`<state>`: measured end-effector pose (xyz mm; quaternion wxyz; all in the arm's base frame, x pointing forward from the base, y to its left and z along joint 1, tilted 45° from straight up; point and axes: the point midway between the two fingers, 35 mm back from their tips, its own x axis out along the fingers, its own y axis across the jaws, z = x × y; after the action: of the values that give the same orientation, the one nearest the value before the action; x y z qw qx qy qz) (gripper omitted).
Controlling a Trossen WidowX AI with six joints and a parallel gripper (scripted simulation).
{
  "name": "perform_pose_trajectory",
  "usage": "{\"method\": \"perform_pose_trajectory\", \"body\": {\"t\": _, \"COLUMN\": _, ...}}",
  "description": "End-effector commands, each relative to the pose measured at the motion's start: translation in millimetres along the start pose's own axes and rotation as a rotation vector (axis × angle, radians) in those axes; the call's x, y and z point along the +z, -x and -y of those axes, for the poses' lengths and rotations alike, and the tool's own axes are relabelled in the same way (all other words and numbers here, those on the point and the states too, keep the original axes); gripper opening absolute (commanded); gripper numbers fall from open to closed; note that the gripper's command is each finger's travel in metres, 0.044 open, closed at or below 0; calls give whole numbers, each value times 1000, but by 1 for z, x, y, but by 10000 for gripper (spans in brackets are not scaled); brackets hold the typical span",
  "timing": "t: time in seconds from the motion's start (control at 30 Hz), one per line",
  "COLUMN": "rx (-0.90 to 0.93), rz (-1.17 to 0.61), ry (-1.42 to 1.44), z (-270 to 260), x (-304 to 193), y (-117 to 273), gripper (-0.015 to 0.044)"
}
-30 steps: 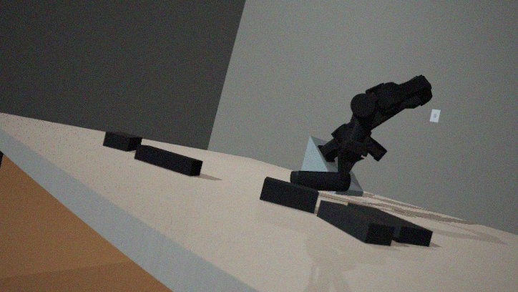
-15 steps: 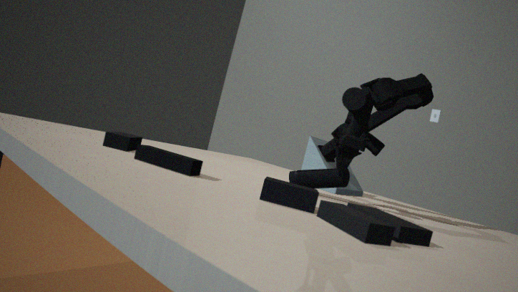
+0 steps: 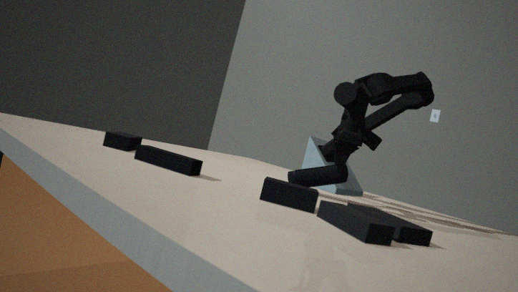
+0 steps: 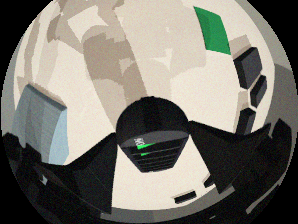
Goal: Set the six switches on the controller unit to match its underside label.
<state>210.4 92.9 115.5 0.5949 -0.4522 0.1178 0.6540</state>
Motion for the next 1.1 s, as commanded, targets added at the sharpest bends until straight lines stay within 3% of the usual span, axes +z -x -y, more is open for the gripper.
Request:
{"method": "perform_pose_trajectory", "body": {"t": 0.0, "rx": -3, "rz": -2, "ry": -1, "z": 1, "x": -5, "y": 4, "gripper": 336}}
{"method": "perform_pose_trajectory", "body": {"t": 1.07, "rx": -2, "rz": 63, "ry": -1, "z": 1, "x": -27, "y": 20, "gripper": 336}}
